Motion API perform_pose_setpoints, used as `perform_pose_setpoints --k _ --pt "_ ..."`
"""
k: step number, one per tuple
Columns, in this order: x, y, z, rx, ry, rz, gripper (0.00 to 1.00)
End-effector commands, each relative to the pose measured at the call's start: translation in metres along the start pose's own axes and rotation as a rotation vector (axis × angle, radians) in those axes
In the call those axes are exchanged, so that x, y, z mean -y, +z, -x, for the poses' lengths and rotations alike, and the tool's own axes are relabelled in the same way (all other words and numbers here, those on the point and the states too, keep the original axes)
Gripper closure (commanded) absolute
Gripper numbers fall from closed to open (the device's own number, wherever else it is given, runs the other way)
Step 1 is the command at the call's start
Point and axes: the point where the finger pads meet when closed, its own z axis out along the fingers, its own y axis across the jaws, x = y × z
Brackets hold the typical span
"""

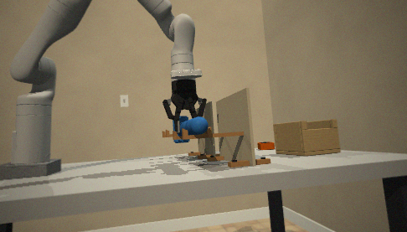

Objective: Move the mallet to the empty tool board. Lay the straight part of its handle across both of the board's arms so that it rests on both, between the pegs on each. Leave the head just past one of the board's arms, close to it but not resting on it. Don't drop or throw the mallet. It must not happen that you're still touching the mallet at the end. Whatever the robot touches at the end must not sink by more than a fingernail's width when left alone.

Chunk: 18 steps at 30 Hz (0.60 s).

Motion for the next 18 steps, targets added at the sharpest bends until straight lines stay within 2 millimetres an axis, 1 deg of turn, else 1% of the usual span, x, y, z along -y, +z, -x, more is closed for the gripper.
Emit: perform_pose_setpoints --k 1,6,9,11,14,18 --pt "0.001 0.001 -0.001 -0.004 0.002 -0.004 0.90" --pt "0.001 0.001 -0.001 -0.004 0.002 -0.004 0.90" --pt "0.004 -0.005 -0.002 -0.005 0.004 -0.009 0.90" --pt "0.004 -0.005 -0.002 -0.005 0.004 -0.009 0.90" --pt "0.001 -0.017 -0.003 -0.007 0.004 0.003 0.90" --pt "0.000 -0.044 -0.002 -0.006 0.003 0.003 0.90"
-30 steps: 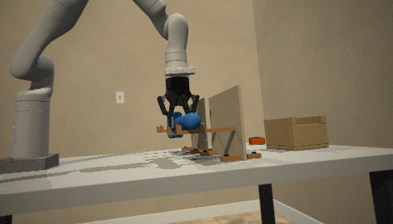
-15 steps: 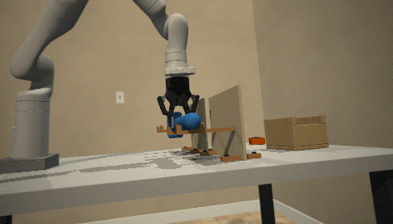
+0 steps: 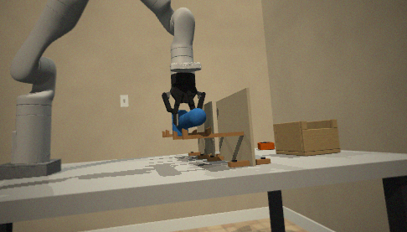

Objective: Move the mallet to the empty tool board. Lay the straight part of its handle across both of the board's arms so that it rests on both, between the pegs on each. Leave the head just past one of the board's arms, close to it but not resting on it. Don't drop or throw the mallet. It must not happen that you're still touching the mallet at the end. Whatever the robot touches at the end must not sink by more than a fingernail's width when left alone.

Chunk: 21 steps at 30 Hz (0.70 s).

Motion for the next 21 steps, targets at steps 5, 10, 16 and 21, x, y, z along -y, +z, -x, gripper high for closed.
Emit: perform_pose_setpoints --k 5,10,16,21 --pt "0.002 -0.057 -0.001 -0.002 0.001 -0.012 0.90" --pt "0.002 -0.071 -0.001 -0.001 0.001 -0.012 0.90" --pt "0.005 -0.079 0.000 0.001 0.000 -0.025 0.90" --pt "0.007 -0.079 0.005 0.001 -0.001 -0.023 0.90"
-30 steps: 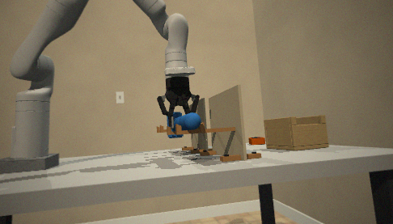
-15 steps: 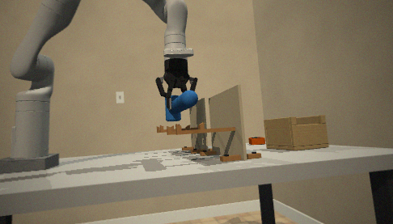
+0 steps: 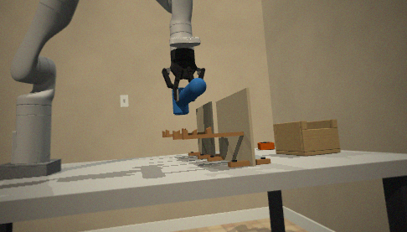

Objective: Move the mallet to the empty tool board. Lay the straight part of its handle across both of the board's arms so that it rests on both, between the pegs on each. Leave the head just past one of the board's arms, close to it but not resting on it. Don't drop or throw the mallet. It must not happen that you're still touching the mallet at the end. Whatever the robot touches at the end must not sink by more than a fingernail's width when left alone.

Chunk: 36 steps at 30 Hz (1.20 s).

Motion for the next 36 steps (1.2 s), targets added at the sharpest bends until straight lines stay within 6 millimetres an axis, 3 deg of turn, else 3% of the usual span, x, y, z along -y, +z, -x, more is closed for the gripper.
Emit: perform_pose_setpoints --k 1,4,6,18,21,23,25,36 --pt "0.003 -0.004 0.010 0.006 0.000 -0.002 0.90" --pt "0.008 -0.005 0.028 0.006 0.015 0.002 0.90" --pt "0.008 -0.005 0.028 0.006 0.015 0.002 0.90" --pt "0.026 -0.007 0.134 0.009 0.014 0.010 0.90" --pt "0.025 -0.007 0.160 0.008 0.014 0.015 0.90" --pt "0.025 -0.007 0.160 0.008 0.014 0.015 0.90" --pt "0.026 -0.009 0.189 0.010 0.014 0.008 0.90" --pt "0.013 -0.014 0.279 0.008 0.015 0.007 0.90"
